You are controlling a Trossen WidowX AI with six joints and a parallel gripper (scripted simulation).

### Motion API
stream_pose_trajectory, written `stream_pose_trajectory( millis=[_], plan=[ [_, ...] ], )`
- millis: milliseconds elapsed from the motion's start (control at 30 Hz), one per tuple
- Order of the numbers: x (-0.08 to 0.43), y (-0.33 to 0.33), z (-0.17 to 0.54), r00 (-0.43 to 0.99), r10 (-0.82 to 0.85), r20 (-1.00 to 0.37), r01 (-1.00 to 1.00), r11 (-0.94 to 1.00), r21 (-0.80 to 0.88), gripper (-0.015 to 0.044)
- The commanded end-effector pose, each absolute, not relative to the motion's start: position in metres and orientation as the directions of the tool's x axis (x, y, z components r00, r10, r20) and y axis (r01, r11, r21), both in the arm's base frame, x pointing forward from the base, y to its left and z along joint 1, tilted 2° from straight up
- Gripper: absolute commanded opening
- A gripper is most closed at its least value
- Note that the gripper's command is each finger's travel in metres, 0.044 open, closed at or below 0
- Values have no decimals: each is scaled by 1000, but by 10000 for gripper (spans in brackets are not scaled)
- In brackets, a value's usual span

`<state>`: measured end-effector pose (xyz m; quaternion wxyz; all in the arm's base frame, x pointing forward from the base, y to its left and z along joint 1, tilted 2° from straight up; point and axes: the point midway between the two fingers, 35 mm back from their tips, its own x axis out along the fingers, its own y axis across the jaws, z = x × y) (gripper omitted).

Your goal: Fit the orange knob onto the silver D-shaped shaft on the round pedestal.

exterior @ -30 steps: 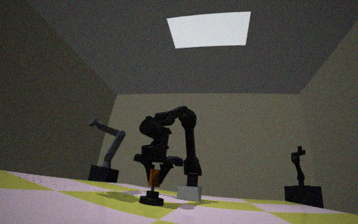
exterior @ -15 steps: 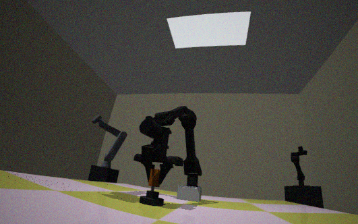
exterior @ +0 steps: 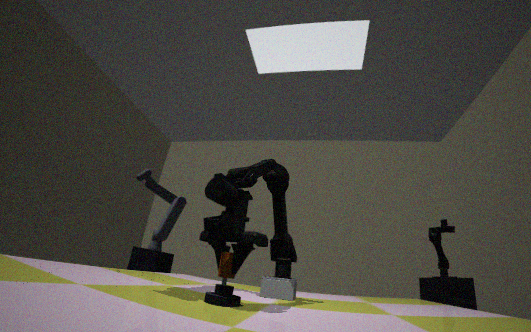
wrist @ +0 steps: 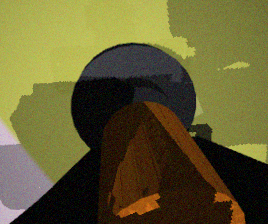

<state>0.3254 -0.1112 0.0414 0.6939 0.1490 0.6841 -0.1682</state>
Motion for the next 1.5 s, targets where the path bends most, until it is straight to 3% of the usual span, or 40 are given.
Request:
stream_pose_trajectory(
  millis=[0,867,1100,1467],
  plan=[
    [325,-112,40,8,-33,-999,449,893,-26,0],
    [326,-112,44,8,-33,-999,449,893,-26,0],
    [326,-112,43,8,-33,-999,617,787,-21,0],
    [325,-112,39,8,-33,-999,625,780,-21,0]
  ],
)
